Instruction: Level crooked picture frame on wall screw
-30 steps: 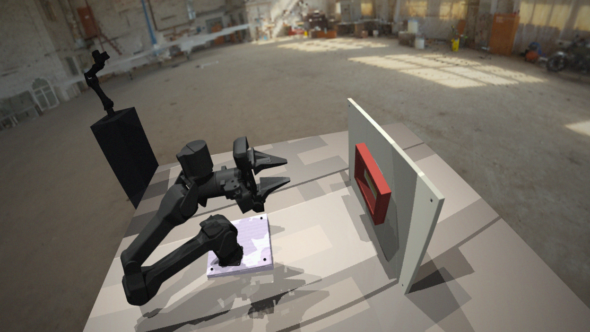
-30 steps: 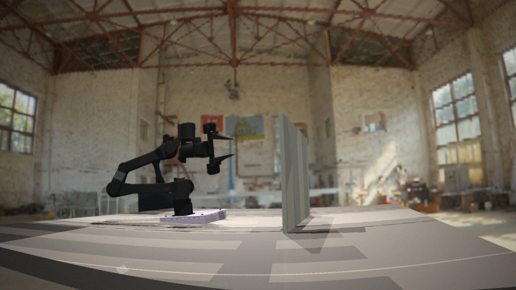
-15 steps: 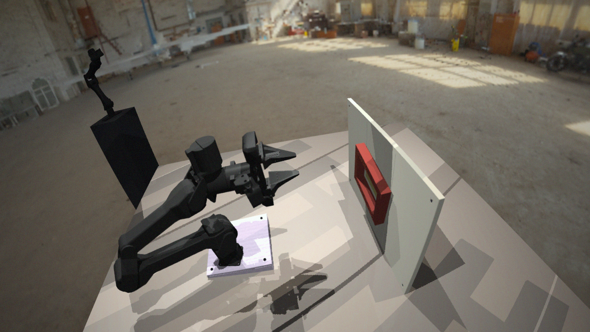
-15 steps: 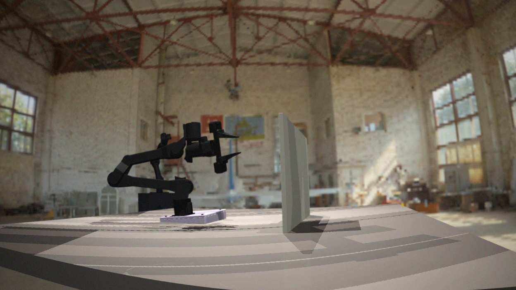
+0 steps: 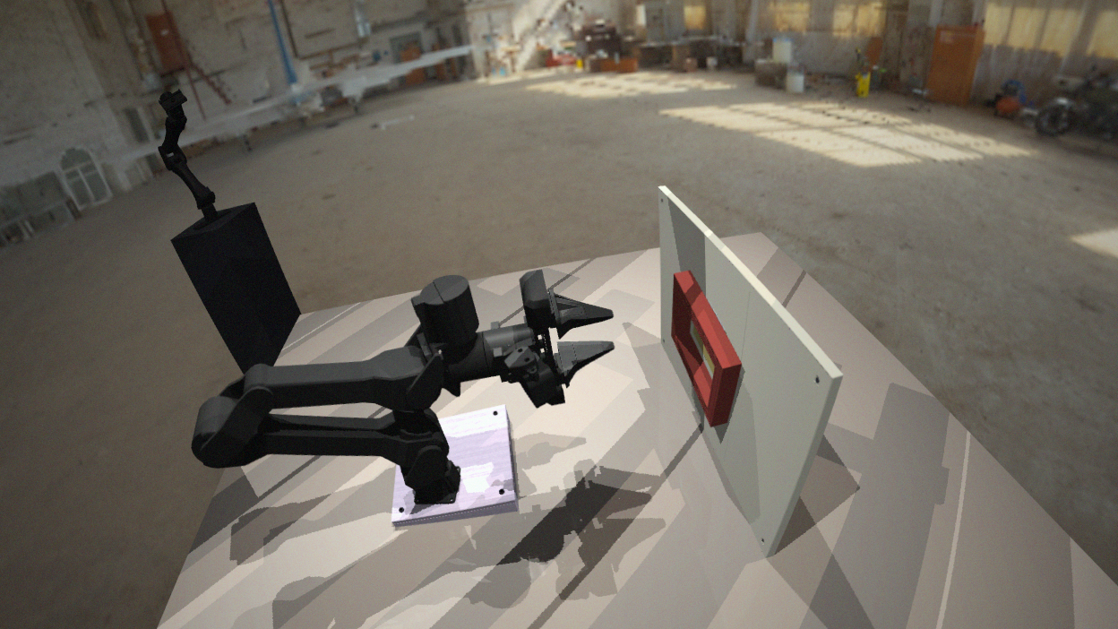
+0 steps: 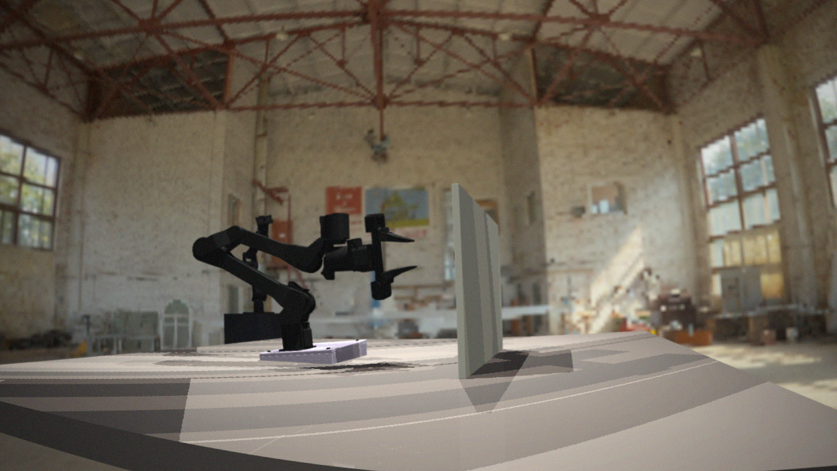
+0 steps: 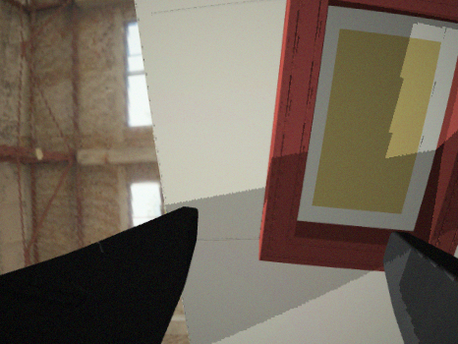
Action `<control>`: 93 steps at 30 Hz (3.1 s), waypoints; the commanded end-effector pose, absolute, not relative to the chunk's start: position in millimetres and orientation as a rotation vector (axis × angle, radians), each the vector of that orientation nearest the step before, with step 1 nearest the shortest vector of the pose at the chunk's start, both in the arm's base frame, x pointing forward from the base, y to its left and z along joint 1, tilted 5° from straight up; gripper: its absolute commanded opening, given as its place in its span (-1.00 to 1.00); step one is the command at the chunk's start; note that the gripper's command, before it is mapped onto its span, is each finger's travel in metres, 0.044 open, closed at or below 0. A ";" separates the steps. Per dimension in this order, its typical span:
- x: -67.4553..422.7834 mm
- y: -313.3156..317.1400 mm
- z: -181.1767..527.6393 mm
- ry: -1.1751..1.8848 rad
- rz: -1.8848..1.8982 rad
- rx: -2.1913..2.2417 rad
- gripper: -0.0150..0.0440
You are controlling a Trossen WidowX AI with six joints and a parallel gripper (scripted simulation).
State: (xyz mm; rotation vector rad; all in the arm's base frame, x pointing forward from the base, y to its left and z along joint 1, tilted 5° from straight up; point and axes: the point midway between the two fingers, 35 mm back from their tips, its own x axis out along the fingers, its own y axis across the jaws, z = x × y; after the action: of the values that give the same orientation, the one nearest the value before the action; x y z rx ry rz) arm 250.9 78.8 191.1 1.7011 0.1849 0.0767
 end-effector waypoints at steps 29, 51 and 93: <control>332.0 82.1 181.1 0.186 0.075 1.692 0.39; 344.8 84.4 181.6 0.185 0.076 1.692 0.39; 371.2 88.6 179.3 0.184 0.078 1.692 0.39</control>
State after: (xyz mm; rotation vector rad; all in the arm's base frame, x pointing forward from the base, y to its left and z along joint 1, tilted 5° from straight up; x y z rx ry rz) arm 370.8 88.1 178.6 1.6962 0.1828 0.0728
